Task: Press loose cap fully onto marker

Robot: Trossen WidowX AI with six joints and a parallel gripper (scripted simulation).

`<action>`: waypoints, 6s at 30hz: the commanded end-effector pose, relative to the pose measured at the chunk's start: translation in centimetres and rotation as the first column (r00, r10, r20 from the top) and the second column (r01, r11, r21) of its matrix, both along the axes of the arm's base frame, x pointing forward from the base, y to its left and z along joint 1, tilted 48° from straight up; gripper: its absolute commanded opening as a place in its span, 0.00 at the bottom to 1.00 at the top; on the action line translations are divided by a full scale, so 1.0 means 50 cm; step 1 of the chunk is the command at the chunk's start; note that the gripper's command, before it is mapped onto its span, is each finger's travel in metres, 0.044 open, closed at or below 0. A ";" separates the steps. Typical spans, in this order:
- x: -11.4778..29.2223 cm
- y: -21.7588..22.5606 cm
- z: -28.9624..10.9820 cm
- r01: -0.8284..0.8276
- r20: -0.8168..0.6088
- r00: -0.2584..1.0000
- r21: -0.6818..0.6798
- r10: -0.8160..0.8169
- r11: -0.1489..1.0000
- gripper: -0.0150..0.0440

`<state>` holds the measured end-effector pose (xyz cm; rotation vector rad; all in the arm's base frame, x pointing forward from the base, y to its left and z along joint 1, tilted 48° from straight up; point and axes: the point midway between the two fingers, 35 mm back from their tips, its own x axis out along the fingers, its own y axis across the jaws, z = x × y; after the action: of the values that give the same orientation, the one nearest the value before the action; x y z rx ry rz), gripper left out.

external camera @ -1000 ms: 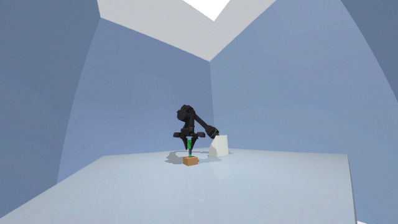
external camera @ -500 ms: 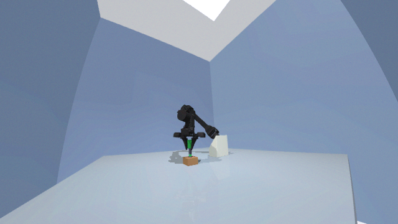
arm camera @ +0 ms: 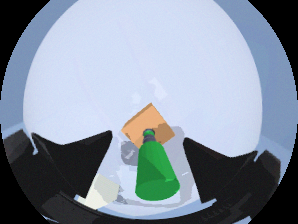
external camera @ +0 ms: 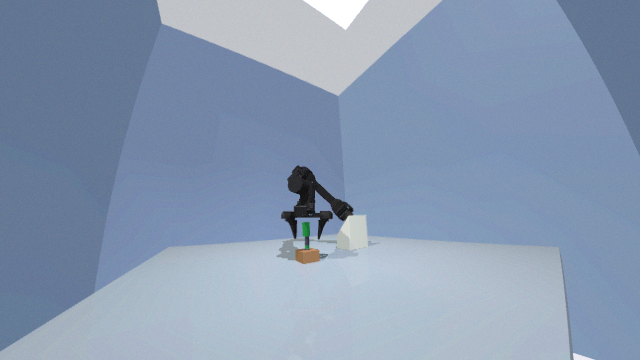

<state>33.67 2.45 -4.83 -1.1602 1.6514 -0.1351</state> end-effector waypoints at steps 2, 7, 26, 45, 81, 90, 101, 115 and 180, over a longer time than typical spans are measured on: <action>0.009 0.077 0.063 -0.004 0.011 1.000 0.011 0.004 1.000 1.00; 0.005 0.108 0.095 -0.004 0.012 1.000 0.009 0.004 1.000 1.00; 0.002 0.126 0.128 0.507 0.490 0.706 0.156 -0.512 0.848 0.25; 0.002 0.105 0.109 0.507 0.490 0.706 0.155 -0.512 0.848 0.25; 0.004 0.059 0.067 0.507 0.491 0.706 0.155 -0.511 0.848 0.25; 0.004 0.059 0.067 0.507 0.491 0.706 0.155 -0.511 0.848 0.25; 0.004 0.059 0.066 0.507 0.491 0.706 0.155 -0.511 0.848 0.25; 0.004 0.059 0.066 0.507 0.491 0.706 0.155 -0.511 0.848 0.25; 0.004 0.058 0.066 0.507 0.491 0.706 0.155 -0.511 0.848 0.25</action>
<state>34.16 6.51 -1.00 -0.5372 1.4060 -0.7111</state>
